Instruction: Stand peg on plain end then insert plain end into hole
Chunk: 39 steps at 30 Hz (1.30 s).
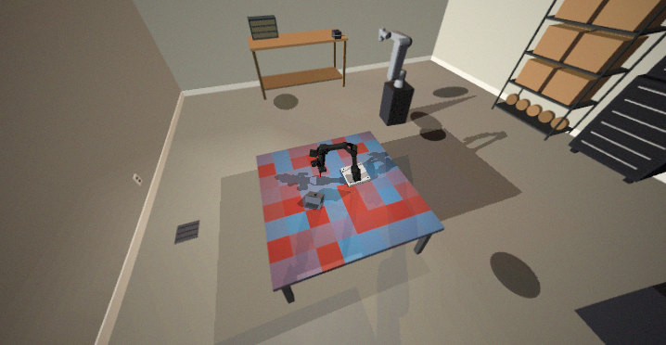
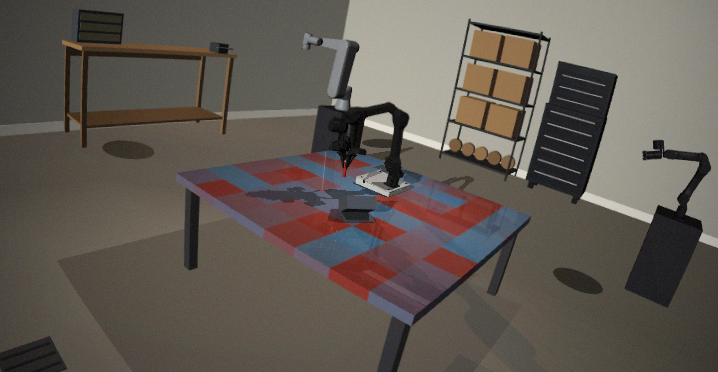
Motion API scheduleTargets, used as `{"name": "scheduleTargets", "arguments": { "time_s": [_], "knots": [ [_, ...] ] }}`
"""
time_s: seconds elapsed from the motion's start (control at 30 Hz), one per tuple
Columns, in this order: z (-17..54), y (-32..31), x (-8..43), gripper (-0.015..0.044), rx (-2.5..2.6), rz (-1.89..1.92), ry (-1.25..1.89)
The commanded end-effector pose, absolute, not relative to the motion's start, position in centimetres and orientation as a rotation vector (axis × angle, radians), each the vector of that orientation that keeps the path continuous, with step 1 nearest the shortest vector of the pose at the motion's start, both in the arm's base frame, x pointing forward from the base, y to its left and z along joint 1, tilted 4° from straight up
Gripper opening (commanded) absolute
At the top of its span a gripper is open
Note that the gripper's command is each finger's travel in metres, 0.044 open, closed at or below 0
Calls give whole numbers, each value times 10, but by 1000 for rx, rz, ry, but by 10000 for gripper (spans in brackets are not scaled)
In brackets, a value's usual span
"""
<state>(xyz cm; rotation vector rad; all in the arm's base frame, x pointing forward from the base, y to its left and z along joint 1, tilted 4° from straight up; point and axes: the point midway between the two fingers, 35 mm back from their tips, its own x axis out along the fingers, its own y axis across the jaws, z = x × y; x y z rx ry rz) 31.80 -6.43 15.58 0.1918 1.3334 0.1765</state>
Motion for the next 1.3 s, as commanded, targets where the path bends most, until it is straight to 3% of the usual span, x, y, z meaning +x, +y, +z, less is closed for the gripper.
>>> {"name": "scheduleTargets", "arguments": {
  "time_s": [0.0,1.27],
  "knots": [
    [161,-58,325,0,206,192,1309],
    [195,27,359,0,356,401,1200]
  ]
}}
